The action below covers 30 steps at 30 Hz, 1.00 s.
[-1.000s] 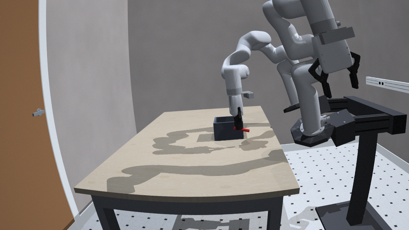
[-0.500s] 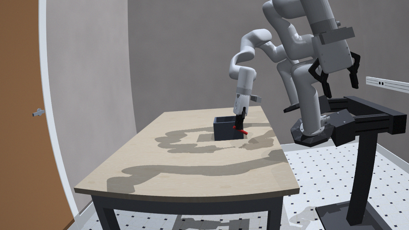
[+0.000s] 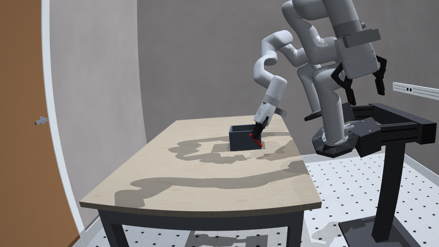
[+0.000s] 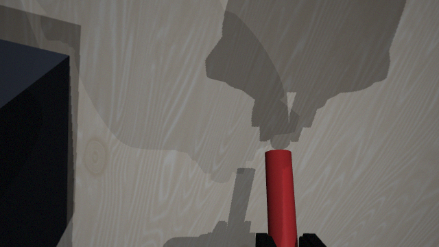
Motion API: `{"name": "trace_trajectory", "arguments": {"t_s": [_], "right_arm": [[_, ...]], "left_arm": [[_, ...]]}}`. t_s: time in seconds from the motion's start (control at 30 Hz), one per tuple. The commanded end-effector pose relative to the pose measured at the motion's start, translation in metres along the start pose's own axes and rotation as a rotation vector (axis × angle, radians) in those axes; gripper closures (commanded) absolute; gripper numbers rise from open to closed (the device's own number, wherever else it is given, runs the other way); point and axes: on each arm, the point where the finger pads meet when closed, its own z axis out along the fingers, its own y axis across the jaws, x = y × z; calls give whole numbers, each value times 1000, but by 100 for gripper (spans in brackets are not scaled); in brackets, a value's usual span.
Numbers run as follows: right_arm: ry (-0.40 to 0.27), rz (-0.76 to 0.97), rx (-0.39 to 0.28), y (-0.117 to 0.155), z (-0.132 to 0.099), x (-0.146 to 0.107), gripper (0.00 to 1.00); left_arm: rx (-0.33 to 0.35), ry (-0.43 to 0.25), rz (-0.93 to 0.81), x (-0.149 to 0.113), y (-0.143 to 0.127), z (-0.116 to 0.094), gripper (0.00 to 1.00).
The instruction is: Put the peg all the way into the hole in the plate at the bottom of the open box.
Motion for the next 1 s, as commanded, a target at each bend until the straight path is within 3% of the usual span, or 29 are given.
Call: {"name": "trace_trajectory", "arguments": {"t_s": [0.0, 0.37, 0.43, 0.73, 0.97], "right_arm": [[-160, 12, 2, -1, 0, 0, 100], [-452, 12, 5, -1, 0, 0, 100], [-452, 12, 5, -1, 0, 0, 100], [-616, 12, 5, -1, 0, 0, 100], [-671, 12, 6, -1, 0, 0, 100]], "left_arm": [[0, 2, 0, 0, 0, -1, 0], [0, 2, 0, 0, 0, -1, 0], [0, 2, 0, 0, 0, -1, 0], [0, 2, 0, 0, 0, -1, 0], [0, 2, 0, 0, 0, -1, 0]]}}
